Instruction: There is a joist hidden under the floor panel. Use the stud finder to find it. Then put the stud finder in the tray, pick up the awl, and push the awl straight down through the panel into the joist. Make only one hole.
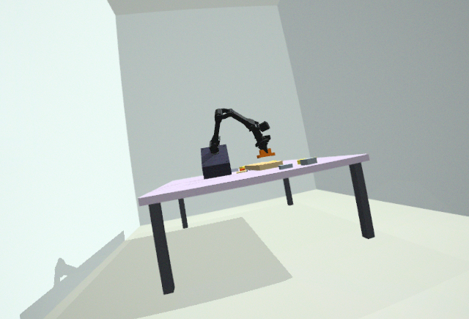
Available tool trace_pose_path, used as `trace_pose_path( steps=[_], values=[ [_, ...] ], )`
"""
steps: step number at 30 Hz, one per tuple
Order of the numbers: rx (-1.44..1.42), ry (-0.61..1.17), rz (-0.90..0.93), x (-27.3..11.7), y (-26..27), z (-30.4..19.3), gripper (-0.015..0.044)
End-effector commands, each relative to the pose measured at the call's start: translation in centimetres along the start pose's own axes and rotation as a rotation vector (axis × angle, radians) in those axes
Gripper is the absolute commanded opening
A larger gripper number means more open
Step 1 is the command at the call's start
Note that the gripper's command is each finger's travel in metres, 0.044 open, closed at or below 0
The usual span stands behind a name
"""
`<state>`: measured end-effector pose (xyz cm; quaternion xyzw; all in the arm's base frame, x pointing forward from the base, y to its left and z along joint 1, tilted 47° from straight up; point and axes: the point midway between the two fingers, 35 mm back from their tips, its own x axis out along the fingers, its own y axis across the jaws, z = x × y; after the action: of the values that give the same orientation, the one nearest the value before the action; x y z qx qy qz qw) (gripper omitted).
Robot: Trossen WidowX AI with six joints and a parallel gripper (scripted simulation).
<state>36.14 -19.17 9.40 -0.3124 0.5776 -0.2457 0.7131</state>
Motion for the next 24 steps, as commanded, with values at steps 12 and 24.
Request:
trace_pose_path(
  steps=[12,24],
  values=[
    [-0.009,-0.007,0.001,2.9,0.2,-0.9,0.0000],
    [-0.009,-0.007,0.000,4.5,0.2,-1.3,0.0000]
  ],
)
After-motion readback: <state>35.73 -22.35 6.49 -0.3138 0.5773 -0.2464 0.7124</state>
